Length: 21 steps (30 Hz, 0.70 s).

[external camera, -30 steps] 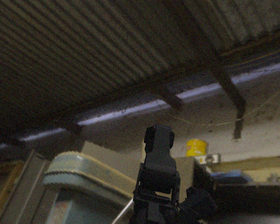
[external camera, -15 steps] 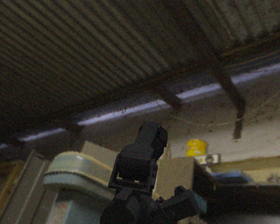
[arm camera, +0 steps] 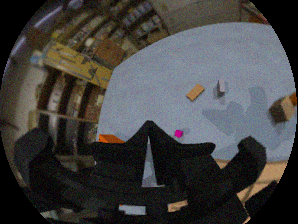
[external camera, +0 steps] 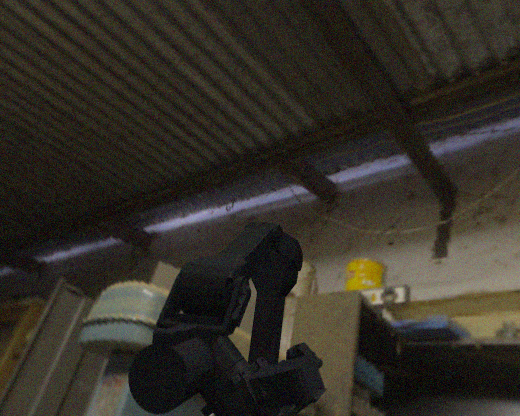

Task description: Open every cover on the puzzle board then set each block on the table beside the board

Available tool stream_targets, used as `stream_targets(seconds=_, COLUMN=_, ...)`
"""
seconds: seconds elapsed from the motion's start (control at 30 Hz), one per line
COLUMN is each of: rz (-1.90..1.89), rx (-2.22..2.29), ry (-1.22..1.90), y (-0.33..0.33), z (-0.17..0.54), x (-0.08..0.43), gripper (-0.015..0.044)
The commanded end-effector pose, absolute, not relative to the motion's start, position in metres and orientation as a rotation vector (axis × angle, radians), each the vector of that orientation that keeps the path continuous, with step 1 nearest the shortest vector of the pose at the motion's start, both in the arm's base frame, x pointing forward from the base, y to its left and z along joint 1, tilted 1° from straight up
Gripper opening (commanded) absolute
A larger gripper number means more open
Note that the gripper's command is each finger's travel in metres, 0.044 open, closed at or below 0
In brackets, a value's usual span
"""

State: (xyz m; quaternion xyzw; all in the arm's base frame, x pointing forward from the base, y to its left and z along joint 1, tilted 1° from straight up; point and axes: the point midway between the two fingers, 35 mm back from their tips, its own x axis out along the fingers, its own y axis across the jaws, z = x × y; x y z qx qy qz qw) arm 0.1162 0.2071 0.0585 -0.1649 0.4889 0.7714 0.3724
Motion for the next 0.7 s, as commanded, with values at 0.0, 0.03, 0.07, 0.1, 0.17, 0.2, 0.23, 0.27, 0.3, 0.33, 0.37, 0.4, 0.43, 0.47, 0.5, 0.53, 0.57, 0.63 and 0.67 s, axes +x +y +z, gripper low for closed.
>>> stream_targets(seconds=0.0, rz=1.908, rx=-0.433, ry=1.265, y=0.202, z=0.058, x=0.130, gripper=0.0000)
stream_targets(seconds=0.03, rz=1.890, rx=-0.434, ry=1.271, y=0.200, z=0.057, x=0.133, gripper=0.0000)
stream_targets(seconds=0.07, rz=1.872, rx=-0.435, ry=1.277, y=0.198, z=0.057, x=0.136, gripper=0.0000)
stream_targets(seconds=0.1, rz=1.853, rx=-0.436, ry=1.283, y=0.196, z=0.056, x=0.139, gripper=0.0000)
stream_targets(seconds=0.17, rz=1.818, rx=-0.437, ry=1.296, y=0.193, z=0.055, x=0.145, gripper=0.0000)
stream_targets(seconds=0.2, rz=1.799, rx=-0.438, ry=1.303, y=0.191, z=0.055, x=0.148, gripper=0.0000)
stream_targets(seconds=0.23, rz=1.780, rx=-0.438, ry=1.310, y=0.189, z=0.054, x=0.150, gripper=0.0000)
stream_targets(seconds=0.27, rz=1.761, rx=-0.439, ry=1.317, y=0.187, z=0.054, x=0.153, gripper=0.0000)
stream_targets(seconds=0.3, rz=1.742, rx=-0.439, ry=1.324, y=0.185, z=0.053, x=0.156, gripper=0.0000)
stream_targets(seconds=0.33, rz=1.723, rx=-0.439, ry=1.331, y=0.183, z=0.052, x=0.159, gripper=0.0000)
stream_targets(seconds=0.37, rz=1.704, rx=-0.439, ry=1.338, y=0.181, z=0.052, x=0.162, gripper=0.0000)
stream_targets(seconds=0.4, rz=1.684, rx=-0.438, ry=1.345, y=0.179, z=0.051, x=0.165, gripper=0.0000)
stream_targets(seconds=0.43, rz=1.661, rx=-0.438, ry=1.354, y=0.177, z=0.051, x=0.168, gripper=0.0000)
stream_targets(seconds=0.47, rz=1.634, rx=-0.437, ry=1.365, y=0.174, z=0.050, x=0.171, gripper=0.0000)
stream_targets(seconds=0.5, rz=1.607, rx=-0.437, ry=1.376, y=0.171, z=0.049, x=0.175, gripper=0.0000)
stream_targets(seconds=0.53, rz=1.580, rx=-0.435, ry=1.386, y=0.169, z=0.048, x=0.179, gripper=0.0000)
stream_targets(seconds=0.57, rz=1.552, rx=-0.434, ry=1.396, y=0.166, z=0.048, x=0.182, gripper=0.0000)
stream_targets(seconds=0.63, rz=1.497, rx=-0.430, ry=1.415, y=0.160, z=0.046, x=0.189, gripper=0.0000)
stream_targets(seconds=0.67, rz=1.468, rx=-0.428, ry=1.425, y=0.157, z=0.046, x=0.193, gripper=0.0000)
